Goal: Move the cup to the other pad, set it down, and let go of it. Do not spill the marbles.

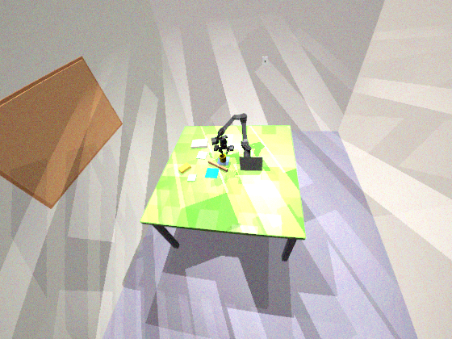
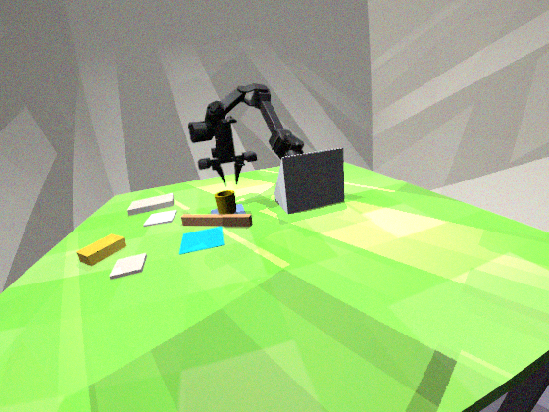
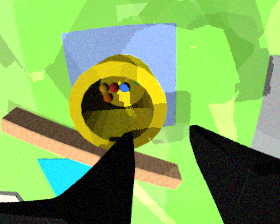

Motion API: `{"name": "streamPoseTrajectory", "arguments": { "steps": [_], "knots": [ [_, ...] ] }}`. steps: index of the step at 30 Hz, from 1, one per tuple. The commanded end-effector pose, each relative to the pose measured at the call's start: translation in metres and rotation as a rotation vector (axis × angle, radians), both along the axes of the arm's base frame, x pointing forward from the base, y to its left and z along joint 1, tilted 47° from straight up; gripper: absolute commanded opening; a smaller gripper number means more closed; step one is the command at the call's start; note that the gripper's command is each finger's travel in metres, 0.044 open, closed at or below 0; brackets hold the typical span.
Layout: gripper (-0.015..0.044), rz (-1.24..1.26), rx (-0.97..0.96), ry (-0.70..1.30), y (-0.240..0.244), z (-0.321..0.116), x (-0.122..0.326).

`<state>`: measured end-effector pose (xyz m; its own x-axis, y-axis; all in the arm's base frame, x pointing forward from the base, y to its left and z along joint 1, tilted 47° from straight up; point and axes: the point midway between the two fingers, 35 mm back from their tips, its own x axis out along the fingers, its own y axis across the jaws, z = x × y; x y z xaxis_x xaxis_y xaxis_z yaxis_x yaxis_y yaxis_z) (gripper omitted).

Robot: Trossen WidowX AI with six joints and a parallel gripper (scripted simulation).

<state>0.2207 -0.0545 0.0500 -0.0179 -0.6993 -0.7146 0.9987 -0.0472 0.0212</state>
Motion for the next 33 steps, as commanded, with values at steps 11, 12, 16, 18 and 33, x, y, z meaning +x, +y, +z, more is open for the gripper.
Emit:
{"name": "streamPoseTrajectory", "arguments": {
  "steps": [11, 12, 16, 18, 33],
  "knots": [
    [0.0167, -0.035, -0.043, -0.009, -0.007, -0.002, -0.002],
    [0.0167, -0.035, -0.043, -0.009, -0.008, -0.004, -0.002],
    [0.0167, -0.035, -0.042, -0.009, -0.013, -0.008, -0.001],
    [0.0167, -0.035, -0.042, -0.009, -0.015, -0.011, -0.001],
    [0.0167, -0.034, -0.043, -0.009, -0.033, -0.028, -0.002]
  ]
}}
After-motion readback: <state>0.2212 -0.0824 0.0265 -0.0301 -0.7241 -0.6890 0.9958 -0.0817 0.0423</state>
